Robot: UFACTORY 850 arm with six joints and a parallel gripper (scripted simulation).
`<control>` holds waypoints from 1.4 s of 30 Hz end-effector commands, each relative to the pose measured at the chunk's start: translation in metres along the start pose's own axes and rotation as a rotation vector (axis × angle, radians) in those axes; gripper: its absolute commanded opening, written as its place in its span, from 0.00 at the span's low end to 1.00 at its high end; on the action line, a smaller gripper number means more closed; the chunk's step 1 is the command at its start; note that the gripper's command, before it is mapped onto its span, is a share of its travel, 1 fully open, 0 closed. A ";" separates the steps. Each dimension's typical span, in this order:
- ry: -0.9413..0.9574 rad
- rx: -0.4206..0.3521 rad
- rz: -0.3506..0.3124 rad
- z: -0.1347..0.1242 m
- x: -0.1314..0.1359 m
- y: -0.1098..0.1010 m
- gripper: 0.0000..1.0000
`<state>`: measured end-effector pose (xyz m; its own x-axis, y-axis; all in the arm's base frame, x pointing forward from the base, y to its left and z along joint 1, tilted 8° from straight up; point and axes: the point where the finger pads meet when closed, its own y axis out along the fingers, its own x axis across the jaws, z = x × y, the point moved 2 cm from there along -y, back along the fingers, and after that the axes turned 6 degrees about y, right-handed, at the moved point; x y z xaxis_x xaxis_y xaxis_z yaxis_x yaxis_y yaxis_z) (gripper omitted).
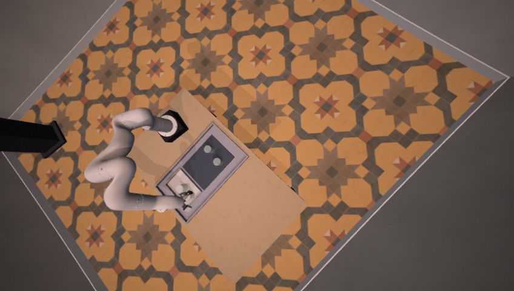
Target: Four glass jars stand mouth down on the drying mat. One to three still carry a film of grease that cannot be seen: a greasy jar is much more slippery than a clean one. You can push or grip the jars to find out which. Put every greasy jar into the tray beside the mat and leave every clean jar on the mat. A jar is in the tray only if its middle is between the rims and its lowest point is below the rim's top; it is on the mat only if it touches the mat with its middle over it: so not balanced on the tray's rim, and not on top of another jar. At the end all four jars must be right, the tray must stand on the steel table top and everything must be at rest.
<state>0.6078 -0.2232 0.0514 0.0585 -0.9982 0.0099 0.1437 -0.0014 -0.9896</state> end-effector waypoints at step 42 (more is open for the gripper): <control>0.000 0.002 -0.001 0.001 0.000 -0.102 1.00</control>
<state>0.5933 -0.2230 0.1512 0.0585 -0.9982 0.0099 0.1438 -0.0014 -0.9896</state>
